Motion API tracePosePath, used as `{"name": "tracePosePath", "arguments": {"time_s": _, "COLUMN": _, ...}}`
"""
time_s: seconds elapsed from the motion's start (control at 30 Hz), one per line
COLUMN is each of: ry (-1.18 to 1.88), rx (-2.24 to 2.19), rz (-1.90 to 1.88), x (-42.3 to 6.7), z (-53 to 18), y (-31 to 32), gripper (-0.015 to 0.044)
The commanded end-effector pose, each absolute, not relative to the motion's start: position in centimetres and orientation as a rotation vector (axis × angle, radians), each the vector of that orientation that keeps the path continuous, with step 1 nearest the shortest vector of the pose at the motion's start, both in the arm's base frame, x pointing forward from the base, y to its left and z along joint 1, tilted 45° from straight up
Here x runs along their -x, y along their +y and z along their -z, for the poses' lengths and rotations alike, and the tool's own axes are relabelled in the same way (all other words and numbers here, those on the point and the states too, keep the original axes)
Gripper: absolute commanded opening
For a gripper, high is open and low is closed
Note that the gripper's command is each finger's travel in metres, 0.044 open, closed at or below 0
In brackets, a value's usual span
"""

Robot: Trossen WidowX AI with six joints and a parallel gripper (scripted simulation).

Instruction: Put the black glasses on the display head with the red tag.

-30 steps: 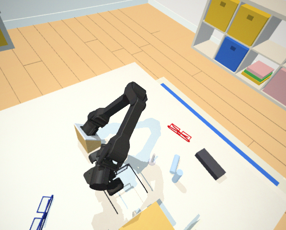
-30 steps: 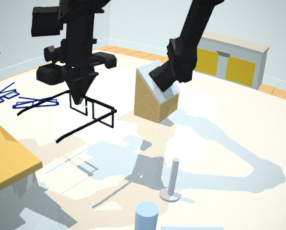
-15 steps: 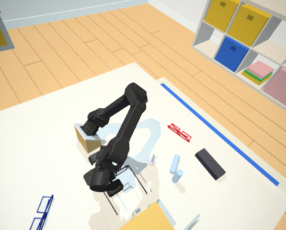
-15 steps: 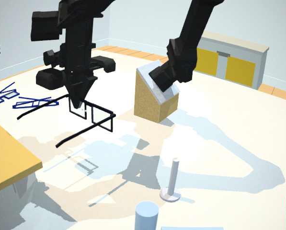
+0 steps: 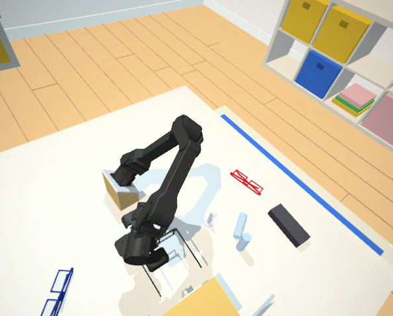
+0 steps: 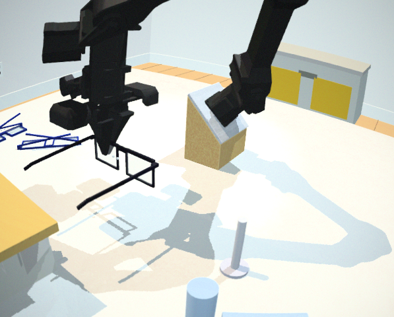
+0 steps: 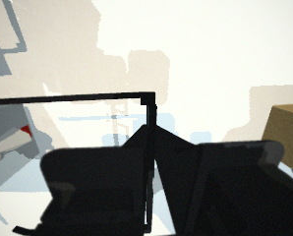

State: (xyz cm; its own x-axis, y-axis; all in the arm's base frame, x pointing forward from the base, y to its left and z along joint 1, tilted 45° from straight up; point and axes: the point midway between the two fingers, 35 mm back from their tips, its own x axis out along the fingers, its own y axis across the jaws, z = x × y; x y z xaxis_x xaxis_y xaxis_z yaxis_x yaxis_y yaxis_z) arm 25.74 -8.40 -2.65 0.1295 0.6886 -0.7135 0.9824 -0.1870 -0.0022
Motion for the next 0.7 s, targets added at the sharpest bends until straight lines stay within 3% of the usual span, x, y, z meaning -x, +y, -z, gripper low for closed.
{"name": "tracePosePath", "arguments": {"time_s": 0.0, "ry": 1.616, "rx": -1.947, "rz": 0.817, "x": -25.55, "z": 2.94, "y": -7.88, "gripper": 0.0}}
{"name": "tracePosePath", "arguments": {"time_s": 0.67, "ry": 1.616, "rx": -1.947, "rz": 0.817, "x": -25.64, "z": 3.46, "y": -7.12, "gripper": 0.0}}
